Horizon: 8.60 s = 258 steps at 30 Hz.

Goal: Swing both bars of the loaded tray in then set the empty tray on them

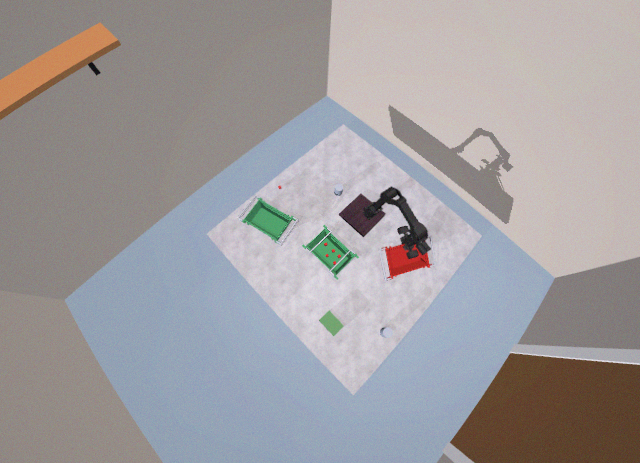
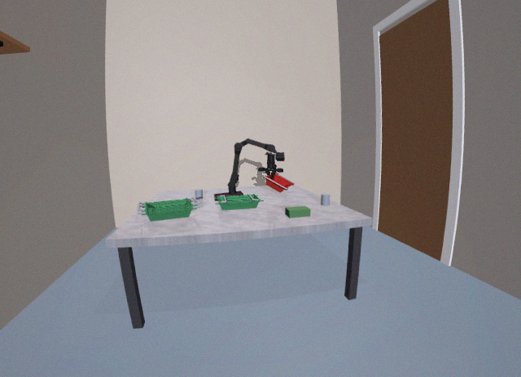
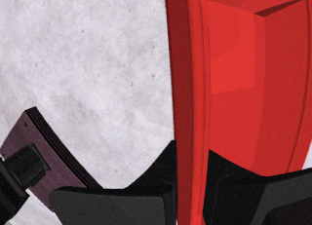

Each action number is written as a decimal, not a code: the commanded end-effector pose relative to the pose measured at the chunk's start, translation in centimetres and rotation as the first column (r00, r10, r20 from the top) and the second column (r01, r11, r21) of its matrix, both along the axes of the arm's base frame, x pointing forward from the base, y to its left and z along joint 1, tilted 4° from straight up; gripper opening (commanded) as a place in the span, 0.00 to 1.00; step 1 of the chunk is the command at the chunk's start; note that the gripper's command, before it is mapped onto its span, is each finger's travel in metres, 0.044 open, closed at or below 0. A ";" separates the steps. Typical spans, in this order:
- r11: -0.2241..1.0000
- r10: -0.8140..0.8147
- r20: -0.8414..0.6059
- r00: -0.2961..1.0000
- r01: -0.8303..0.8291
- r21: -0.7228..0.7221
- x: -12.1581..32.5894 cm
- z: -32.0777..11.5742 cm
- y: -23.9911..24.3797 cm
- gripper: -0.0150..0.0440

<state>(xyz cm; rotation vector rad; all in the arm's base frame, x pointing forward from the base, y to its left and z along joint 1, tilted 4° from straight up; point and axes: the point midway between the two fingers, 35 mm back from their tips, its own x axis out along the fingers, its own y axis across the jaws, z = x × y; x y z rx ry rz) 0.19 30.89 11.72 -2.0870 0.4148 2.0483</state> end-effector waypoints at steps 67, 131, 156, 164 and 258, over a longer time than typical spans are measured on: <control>0.985 -0.165 0.008 0.986 0.165 0.042 7.1 7.2 2.3 0.25; 0.716 -0.698 0.042 0.715 0.695 0.065 27.7 8.3 -12.8 0.25; 0.533 -0.846 0.057 0.530 0.843 0.070 31.5 8.8 -22.1 0.25; 0.497 -0.868 0.060 0.494 0.865 0.071 31.9 8.8 -23.8 0.25; 0.497 -0.868 0.060 0.494 0.865 0.071 31.5 3.8 -24.2 0.25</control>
